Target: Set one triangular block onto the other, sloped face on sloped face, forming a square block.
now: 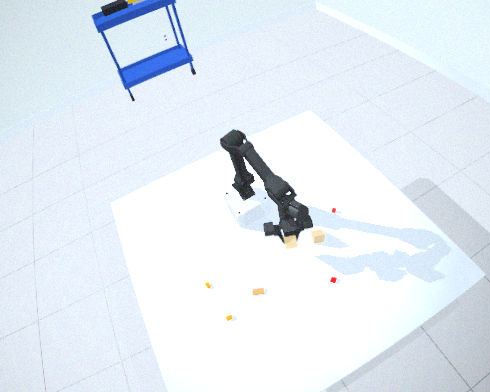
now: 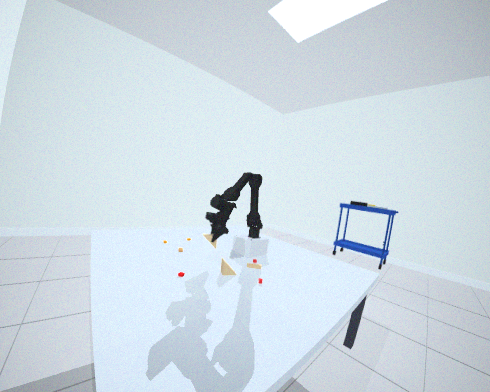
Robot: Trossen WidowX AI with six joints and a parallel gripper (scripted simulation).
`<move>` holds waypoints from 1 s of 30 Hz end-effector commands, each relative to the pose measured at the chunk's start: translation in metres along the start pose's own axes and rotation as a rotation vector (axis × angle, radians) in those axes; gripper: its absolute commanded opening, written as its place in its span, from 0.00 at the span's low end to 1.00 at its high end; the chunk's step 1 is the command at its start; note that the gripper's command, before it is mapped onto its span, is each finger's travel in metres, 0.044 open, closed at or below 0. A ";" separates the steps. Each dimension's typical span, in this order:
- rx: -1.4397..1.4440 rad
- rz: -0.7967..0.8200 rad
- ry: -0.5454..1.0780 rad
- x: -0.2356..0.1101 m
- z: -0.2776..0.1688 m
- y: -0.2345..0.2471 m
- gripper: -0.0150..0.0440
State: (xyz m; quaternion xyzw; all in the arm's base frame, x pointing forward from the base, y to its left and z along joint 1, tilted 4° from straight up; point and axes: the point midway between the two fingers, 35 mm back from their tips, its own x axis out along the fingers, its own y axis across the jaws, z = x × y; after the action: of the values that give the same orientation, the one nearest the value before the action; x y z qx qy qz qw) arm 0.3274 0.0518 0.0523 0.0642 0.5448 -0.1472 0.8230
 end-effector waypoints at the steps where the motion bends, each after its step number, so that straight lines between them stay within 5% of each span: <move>1: 0.005 0.001 0.001 -0.009 -0.007 0.019 0.25; 30: -0.018 0.006 0.000 -0.076 -0.086 0.113 0.25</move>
State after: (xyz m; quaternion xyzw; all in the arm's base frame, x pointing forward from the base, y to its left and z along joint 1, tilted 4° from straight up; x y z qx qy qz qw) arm 0.2688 0.1803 0.0754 0.0538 0.5526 -0.1349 0.8207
